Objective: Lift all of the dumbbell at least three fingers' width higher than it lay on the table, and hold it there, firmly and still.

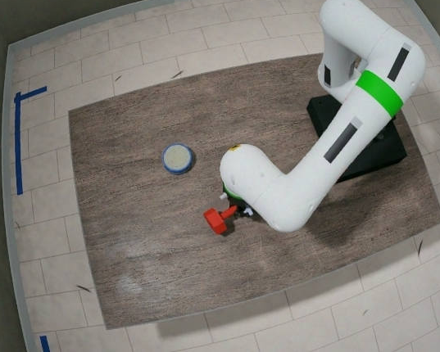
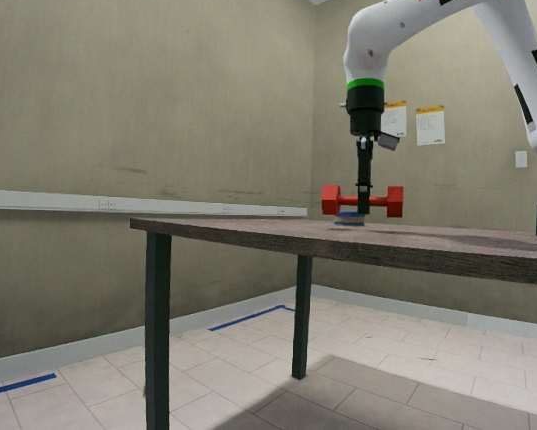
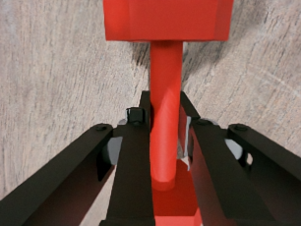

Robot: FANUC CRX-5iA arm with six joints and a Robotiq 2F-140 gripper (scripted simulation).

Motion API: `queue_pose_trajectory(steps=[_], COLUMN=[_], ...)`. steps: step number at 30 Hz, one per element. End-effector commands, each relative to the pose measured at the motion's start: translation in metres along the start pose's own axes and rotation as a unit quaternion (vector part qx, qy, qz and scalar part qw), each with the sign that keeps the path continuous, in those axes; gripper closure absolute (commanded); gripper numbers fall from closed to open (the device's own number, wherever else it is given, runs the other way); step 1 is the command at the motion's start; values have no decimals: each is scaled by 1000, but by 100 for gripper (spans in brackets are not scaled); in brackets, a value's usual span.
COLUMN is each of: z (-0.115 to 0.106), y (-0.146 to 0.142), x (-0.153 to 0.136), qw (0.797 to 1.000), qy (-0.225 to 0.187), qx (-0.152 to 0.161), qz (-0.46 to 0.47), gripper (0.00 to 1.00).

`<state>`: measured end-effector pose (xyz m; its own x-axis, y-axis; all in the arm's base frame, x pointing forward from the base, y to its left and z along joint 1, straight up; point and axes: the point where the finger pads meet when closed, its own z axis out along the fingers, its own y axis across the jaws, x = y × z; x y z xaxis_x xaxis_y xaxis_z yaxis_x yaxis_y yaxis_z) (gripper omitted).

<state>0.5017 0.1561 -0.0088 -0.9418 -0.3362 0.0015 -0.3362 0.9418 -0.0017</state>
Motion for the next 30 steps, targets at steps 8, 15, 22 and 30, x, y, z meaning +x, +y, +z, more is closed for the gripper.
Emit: queue_pose_trajectory(steps=[8,15,22,30], z=[-25,-43,-54,-67], y=[0,0,0,0], x=[-1,-1,-1,-1], qw=[1000,1000,1000,1000], qy=[-1,-1,-1,-1], qx=[0,0,0,0], qz=[0,0,0,0], gripper=[90,90,90,90])
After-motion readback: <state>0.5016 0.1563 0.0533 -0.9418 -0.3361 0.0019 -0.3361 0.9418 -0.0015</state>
